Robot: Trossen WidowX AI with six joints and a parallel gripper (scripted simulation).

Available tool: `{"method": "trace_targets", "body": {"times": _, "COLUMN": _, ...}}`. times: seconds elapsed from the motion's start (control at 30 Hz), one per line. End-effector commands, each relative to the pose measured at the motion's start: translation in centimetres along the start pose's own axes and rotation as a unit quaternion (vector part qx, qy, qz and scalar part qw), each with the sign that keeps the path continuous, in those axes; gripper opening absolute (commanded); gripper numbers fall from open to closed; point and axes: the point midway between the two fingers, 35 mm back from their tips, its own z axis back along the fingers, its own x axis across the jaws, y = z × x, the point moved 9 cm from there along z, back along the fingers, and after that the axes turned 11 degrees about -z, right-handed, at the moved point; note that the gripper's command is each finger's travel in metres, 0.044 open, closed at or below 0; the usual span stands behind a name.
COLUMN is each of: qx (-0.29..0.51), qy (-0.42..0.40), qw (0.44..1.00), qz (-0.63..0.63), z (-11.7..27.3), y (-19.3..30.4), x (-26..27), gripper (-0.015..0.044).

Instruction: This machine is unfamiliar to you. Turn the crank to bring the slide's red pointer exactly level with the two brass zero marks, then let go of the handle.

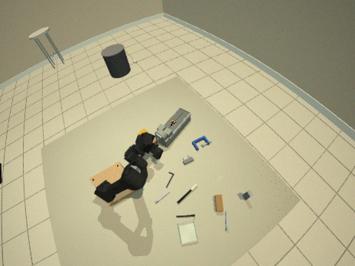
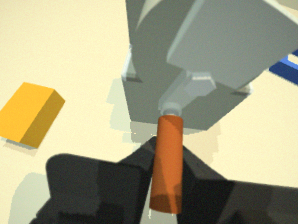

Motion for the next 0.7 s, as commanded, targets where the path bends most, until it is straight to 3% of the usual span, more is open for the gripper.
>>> {"method": "trace_targets", "body": {"times": 0.0, "qx": -0.001, "qy": -0.011, "qw": 1.0, "qz": 0.006, "z": 0.22, "y": 0.03, "x": 0.71, "gripper": 0.0}}
{"method": "trace_targets", "body": {"times": 0.67, "qx": -0.001, "qy": -0.011, "qw": 1.0, "qz": 0.006, "z": 0.88, "y": -0.39, "x": 1.64, "gripper": 0.0}}
